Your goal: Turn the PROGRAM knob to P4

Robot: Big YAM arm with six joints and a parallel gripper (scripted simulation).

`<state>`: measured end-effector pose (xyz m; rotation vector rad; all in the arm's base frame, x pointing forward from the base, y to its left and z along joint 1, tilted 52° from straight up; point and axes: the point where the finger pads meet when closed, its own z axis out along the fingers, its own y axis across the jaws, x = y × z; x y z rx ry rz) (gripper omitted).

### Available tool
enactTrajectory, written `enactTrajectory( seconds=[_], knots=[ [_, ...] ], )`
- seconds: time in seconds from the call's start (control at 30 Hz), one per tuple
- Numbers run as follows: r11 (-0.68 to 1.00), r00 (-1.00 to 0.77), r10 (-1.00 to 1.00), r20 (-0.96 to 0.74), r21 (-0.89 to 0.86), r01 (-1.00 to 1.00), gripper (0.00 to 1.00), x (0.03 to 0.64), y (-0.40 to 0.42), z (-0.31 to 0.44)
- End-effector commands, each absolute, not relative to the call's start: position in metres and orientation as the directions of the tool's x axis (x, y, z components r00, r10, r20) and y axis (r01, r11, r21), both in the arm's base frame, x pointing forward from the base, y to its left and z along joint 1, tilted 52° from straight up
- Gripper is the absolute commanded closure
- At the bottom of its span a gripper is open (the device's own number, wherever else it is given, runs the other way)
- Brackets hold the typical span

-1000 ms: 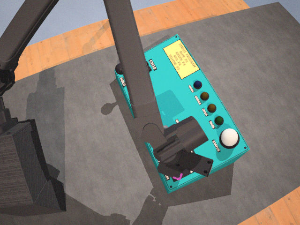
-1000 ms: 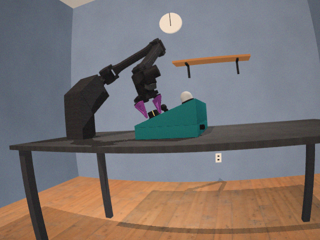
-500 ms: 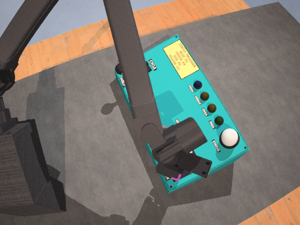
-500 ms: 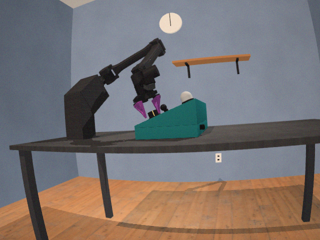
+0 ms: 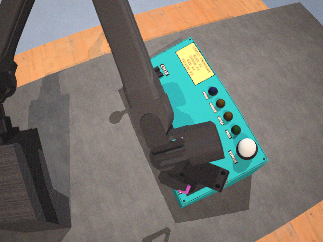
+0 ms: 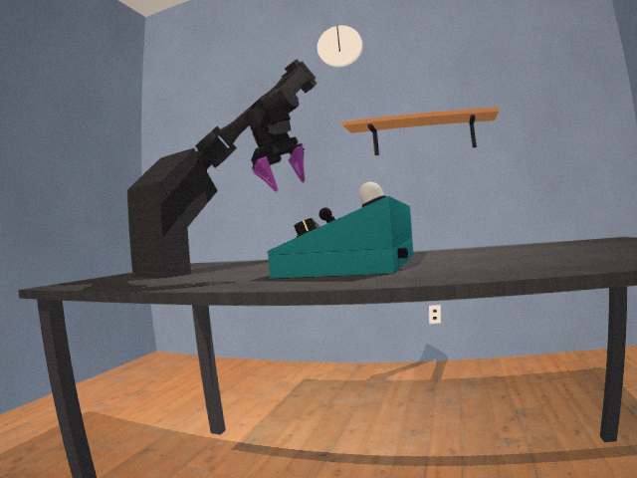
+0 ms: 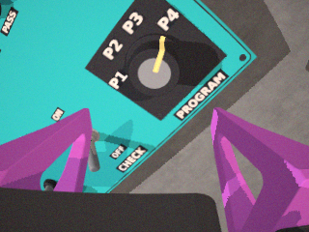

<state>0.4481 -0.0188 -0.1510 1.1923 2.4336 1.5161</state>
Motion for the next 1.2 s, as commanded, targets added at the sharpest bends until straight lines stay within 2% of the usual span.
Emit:
enactTrajectory(
  seconds=[0.0, 0.23, 0.4, 0.43, 1.17],
  knots=[
    [0.281, -0.750, 0.604, 0.268, 0.809, 0.516, 0.30, 0.453, -0.050, -0.126],
    [0.284, -0.750, 0.605, 0.266, 0.809, 0.516, 0.30, 0.443, -0.072, -0.113],
    [0.298, -0.769, 0.574, 0.282, 0.803, 0.517, 0.30, 0.442, -0.053, -0.119],
    [0.279, -0.749, 0.591, 0.299, 0.796, 0.537, 0.00, 0.432, -0.060, -0.121],
    [0.279, -0.749, 0.592, 0.297, 0.797, 0.536, 0.00, 0.432, -0.061, -0.121]
  ],
)
